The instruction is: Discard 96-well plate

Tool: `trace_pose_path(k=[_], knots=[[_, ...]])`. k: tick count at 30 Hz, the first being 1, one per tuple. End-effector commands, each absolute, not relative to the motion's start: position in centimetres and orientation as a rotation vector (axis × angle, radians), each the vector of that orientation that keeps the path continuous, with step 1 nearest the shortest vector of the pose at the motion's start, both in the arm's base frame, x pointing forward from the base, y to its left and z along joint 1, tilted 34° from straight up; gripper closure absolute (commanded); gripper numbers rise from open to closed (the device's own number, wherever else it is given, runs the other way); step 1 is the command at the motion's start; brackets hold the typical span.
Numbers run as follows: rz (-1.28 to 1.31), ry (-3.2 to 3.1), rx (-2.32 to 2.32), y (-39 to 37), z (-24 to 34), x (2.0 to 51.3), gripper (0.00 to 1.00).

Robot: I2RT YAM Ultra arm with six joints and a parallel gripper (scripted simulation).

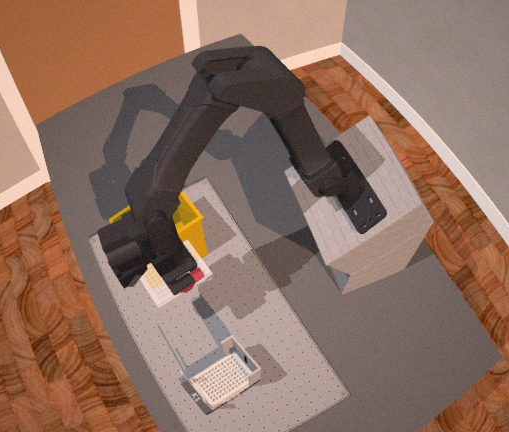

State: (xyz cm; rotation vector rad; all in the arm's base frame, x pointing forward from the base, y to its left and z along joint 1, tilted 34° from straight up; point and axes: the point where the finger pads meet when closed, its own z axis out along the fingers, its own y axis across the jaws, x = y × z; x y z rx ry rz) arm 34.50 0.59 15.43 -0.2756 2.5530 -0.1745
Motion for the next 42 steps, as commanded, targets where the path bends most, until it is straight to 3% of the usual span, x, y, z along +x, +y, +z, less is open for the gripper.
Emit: trace_pose_path(k=[1, 42], knots=[[-0.161, 2.515, -0.301, -0.2, 16.3, 34.2, 1.0], [-0.162, 2.531, -0.302, -12.7, 17.0, 34.6, 1.0]])
